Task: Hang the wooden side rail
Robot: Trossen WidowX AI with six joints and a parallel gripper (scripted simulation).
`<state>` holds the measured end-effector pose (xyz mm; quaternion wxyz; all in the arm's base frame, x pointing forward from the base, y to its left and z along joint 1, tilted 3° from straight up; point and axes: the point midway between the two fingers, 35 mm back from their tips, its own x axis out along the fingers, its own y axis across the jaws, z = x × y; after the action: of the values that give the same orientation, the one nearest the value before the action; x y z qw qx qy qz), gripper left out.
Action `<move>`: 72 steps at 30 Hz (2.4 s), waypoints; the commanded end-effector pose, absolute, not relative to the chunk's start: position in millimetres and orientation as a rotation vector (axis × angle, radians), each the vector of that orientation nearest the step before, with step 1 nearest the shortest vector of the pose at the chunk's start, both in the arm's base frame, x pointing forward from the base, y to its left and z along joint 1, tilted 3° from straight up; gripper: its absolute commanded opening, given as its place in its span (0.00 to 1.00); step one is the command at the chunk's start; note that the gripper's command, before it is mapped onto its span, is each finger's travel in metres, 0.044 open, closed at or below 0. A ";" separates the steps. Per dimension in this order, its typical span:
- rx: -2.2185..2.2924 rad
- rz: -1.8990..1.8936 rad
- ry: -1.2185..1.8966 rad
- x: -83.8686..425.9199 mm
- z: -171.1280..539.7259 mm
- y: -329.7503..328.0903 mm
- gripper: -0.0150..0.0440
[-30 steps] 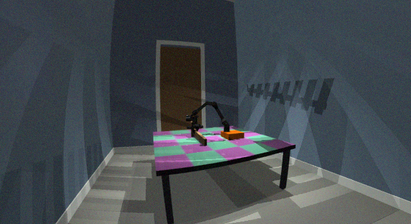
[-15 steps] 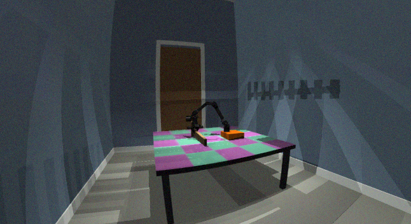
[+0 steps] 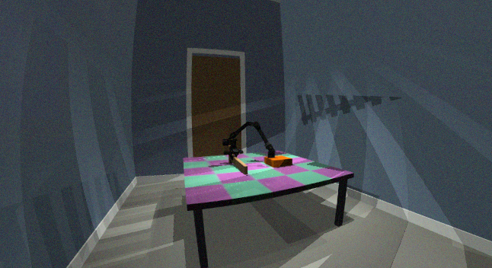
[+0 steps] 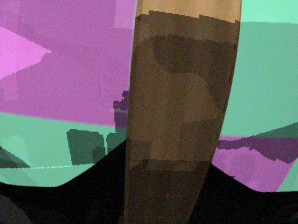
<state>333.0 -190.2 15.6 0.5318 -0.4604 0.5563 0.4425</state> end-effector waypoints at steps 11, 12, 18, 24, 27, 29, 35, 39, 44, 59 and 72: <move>-1.101 1.047 1.331 333.7 13.6 -191.4 0.25; -1.101 1.047 1.331 333.7 13.5 -191.4 0.25; -1.101 1.047 1.331 333.7 12.5 -191.5 0.25; -1.101 1.047 1.331 333.7 11.5 -191.5 0.25; -1.101 1.047 1.331 333.6 11.0 -191.5 0.25; -1.101 1.047 1.331 333.6 10.6 -191.5 0.25; -1.101 1.047 1.331 333.6 9.8 -191.6 0.25; -1.101 1.047 1.331 333.6 9.1 -191.6 0.25; -1.097 1.057 1.328 332.4 10.3 -190.1 0.48; -1.101 1.047 1.331 332.8 50.3 -188.1 1.00; -1.099 1.049 1.328 338.5 48.7 -158.4 1.00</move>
<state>339.1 -159.0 45.8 0.5292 -0.4606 0.5556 0.4463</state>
